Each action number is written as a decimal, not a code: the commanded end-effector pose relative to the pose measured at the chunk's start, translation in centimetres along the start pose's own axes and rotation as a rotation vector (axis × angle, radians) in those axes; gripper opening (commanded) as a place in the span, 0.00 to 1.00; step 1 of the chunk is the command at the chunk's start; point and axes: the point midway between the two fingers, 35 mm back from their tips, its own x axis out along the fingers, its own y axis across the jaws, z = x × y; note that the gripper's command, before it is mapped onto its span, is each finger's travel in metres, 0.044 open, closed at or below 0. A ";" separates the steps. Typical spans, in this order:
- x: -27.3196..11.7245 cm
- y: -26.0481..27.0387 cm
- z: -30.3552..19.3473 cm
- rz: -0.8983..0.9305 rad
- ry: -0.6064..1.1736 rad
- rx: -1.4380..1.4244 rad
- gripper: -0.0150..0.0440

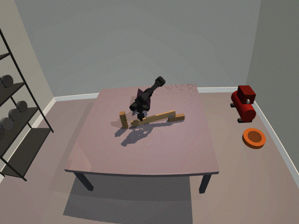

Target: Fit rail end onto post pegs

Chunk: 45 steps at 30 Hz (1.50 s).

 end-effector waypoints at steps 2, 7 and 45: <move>0.9 0.1 -0.1 0.002 -0.007 0.011 1.00; 1.7 0.1 -0.1 0.001 -0.007 0.011 1.00; 6.6 0.2 0.1 0.001 -0.012 0.011 0.78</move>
